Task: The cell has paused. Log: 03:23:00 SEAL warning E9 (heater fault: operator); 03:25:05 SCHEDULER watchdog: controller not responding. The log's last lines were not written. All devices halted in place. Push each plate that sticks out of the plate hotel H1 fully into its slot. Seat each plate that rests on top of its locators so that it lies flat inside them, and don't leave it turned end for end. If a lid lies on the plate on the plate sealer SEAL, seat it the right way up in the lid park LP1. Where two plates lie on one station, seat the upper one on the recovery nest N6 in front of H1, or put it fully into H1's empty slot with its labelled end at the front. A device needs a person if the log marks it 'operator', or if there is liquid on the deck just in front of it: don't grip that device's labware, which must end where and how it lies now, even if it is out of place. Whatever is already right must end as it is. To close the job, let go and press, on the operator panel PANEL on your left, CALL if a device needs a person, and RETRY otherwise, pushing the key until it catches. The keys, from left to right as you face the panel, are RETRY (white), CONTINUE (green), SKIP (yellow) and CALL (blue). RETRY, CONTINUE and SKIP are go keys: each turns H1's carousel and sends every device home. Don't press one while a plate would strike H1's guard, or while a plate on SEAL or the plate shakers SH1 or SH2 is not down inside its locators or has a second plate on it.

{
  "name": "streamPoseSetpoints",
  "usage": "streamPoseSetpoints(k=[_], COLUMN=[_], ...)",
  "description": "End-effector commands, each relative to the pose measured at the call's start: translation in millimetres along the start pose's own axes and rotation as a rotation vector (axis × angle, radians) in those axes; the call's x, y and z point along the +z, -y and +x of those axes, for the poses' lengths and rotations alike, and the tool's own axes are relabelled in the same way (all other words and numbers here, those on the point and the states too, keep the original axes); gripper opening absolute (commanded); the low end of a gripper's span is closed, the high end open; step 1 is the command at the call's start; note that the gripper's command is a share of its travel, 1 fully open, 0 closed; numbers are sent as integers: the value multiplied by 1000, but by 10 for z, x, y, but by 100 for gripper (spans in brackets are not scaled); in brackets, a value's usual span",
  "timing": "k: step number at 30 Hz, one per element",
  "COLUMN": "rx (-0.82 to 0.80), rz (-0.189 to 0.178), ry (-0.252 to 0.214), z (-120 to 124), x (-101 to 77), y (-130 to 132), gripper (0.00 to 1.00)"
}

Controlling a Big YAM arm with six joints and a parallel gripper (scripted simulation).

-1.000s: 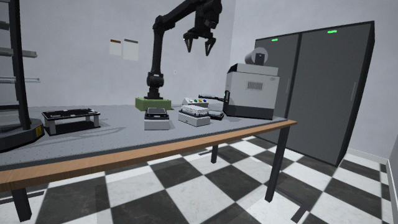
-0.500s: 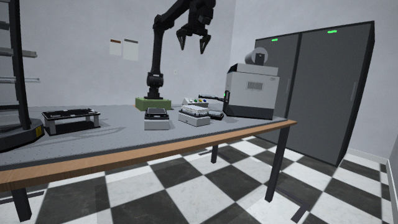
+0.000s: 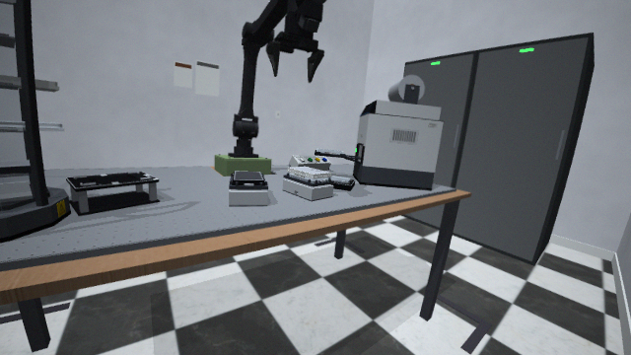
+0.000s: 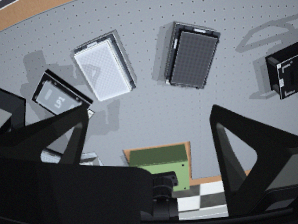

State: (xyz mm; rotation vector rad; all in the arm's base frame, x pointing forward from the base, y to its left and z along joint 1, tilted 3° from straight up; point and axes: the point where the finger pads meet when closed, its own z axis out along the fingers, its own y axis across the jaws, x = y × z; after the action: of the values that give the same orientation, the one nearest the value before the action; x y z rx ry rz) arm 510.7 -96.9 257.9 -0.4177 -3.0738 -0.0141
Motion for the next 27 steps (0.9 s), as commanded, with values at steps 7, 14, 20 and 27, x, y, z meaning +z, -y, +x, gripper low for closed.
streamPoseSetpoints(k=[7, 14, 20, 27], rx=[320, 320, 298, 298], rz=[-1, -1, 2, 3], ry=[33, 28, 29, 29], z=[-122, -137, -147, -155], x=[-204, -181, -181, -181], y=[371, 539, 744, 948], gripper=[100, 100, 100, 100])
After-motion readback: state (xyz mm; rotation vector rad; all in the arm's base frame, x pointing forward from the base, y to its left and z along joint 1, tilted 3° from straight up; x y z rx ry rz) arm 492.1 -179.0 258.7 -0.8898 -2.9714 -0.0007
